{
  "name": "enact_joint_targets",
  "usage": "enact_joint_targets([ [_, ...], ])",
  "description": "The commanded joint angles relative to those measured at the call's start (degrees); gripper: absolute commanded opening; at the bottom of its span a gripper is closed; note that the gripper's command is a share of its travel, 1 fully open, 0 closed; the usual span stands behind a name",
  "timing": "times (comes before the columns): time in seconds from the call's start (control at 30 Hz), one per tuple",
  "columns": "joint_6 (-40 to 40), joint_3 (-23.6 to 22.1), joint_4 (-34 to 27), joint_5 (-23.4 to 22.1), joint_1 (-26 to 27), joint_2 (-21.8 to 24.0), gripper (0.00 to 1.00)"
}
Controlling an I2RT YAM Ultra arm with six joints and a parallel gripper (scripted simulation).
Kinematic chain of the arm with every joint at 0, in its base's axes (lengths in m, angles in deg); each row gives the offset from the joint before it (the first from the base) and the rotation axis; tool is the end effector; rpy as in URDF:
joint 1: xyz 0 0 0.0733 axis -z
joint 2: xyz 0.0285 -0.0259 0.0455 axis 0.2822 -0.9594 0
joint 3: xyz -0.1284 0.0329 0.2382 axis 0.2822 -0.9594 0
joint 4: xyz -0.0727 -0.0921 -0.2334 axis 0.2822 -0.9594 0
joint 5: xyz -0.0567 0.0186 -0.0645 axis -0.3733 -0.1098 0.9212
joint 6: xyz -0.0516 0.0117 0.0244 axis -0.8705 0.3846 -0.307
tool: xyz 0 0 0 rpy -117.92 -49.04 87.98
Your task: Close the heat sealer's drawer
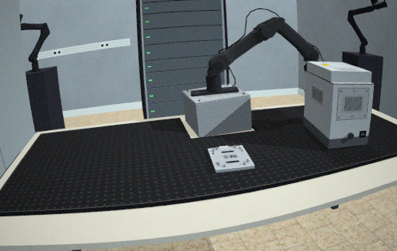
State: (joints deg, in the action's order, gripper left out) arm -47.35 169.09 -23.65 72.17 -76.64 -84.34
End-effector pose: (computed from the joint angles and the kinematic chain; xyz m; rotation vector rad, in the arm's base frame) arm -0.0016 0.4589 0.0345 -1.9015 1.8951 -0.6500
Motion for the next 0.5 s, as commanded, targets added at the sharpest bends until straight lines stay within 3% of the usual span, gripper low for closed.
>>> enact_joint_targets([
  [0.0, 0.38, 1.93, -0.77, 1.65, 0.04, 0.76, 0.00],
  [0.3, 0.38, 1.93, -0.77, 1.65, 0.04, 0.76, 0.00],
  [0.33, 0.38, 1.93, -0.77, 1.65, 0.04, 0.76, 0.30],
  [0.47, 0.37, 1.94, -0.78, 1.65, 0.04, 0.75, 0.30],
])
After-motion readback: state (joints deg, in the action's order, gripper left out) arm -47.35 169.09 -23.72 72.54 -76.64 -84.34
